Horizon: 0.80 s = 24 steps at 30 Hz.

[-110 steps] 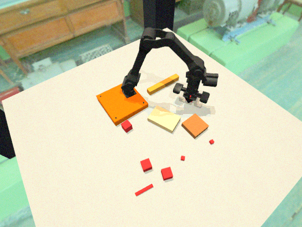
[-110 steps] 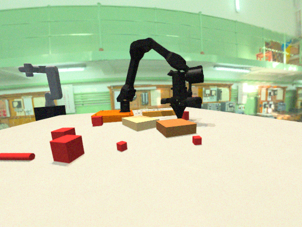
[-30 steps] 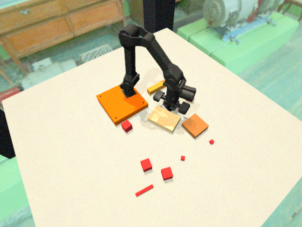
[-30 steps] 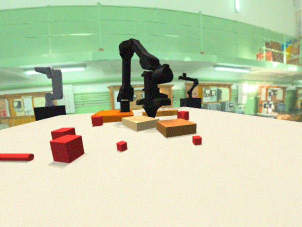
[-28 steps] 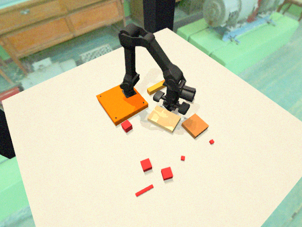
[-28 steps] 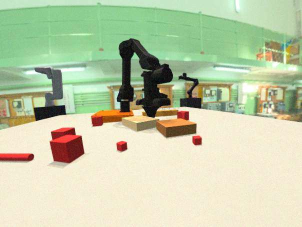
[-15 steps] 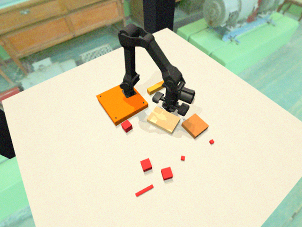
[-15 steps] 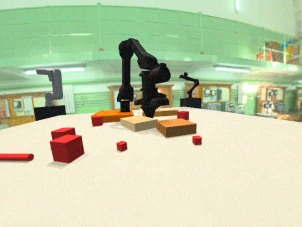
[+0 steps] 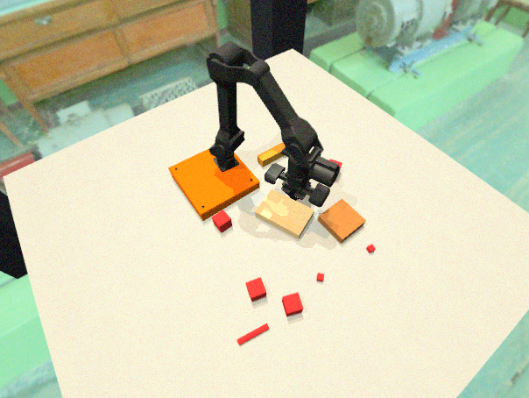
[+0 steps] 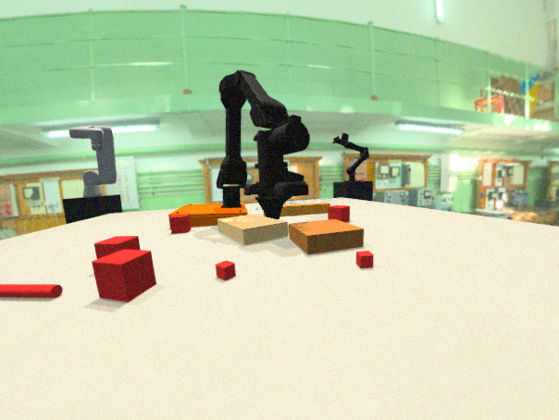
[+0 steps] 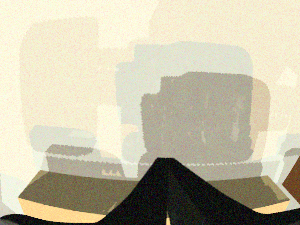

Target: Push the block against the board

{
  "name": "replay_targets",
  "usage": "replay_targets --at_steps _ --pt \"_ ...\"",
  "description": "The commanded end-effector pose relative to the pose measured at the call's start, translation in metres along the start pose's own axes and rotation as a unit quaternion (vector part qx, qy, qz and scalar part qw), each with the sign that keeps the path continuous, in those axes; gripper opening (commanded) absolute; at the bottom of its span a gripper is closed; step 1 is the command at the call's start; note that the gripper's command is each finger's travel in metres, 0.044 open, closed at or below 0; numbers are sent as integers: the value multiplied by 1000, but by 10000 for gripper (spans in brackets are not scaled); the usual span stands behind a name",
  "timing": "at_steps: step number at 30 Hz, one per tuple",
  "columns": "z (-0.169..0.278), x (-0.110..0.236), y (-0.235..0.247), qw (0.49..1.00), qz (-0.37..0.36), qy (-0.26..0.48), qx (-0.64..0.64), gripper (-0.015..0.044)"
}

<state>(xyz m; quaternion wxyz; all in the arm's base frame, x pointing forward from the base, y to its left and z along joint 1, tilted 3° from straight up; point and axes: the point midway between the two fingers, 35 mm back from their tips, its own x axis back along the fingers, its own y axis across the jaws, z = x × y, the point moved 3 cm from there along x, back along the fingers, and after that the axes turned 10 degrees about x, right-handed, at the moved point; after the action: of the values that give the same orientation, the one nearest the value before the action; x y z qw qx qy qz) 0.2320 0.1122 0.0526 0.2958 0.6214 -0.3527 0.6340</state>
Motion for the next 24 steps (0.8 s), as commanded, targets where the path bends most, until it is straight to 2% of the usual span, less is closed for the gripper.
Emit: replay_targets --at_steps 1,24 --pt "5 0 1 1000 -1 3 1 0" --pt "23 0 6 1000 -1 3 1 0"
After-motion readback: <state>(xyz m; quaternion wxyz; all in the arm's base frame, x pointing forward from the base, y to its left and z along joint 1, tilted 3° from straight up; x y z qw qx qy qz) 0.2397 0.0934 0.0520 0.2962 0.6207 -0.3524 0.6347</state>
